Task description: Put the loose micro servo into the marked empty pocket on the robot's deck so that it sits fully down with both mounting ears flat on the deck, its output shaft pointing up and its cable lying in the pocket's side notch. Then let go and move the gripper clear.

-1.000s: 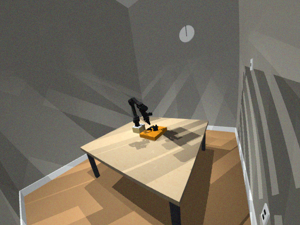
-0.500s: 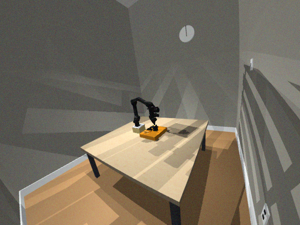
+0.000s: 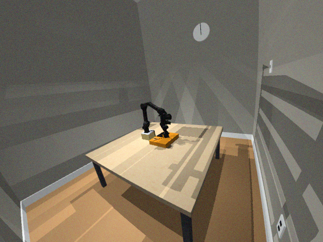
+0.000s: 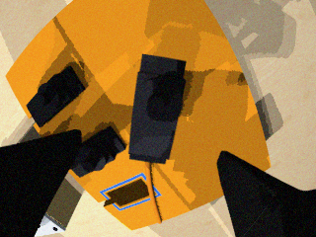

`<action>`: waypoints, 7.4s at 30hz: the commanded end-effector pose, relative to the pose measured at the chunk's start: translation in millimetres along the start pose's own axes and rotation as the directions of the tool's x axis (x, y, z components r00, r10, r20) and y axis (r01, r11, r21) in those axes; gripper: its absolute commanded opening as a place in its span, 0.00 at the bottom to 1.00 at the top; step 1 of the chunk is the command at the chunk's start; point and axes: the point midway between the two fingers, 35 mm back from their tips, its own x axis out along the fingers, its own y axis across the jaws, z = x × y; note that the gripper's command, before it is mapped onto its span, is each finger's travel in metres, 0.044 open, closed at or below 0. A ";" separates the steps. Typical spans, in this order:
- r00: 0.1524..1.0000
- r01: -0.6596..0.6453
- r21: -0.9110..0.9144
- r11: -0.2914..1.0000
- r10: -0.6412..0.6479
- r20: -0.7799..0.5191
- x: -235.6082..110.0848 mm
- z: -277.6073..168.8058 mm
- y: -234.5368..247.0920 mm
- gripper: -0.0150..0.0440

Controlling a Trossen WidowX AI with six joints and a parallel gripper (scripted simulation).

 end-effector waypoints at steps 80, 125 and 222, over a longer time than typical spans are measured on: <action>1.000 0.003 0.019 1.000 -0.003 -0.010 -7.7 -52.3 -57.8 0.25; 1.000 0.010 0.719 0.695 0.000 -0.013 -7.8 -88.0 -16.0 0.25; 1.000 0.010 0.762 0.647 0.002 -0.016 49.6 -123.9 24.8 0.25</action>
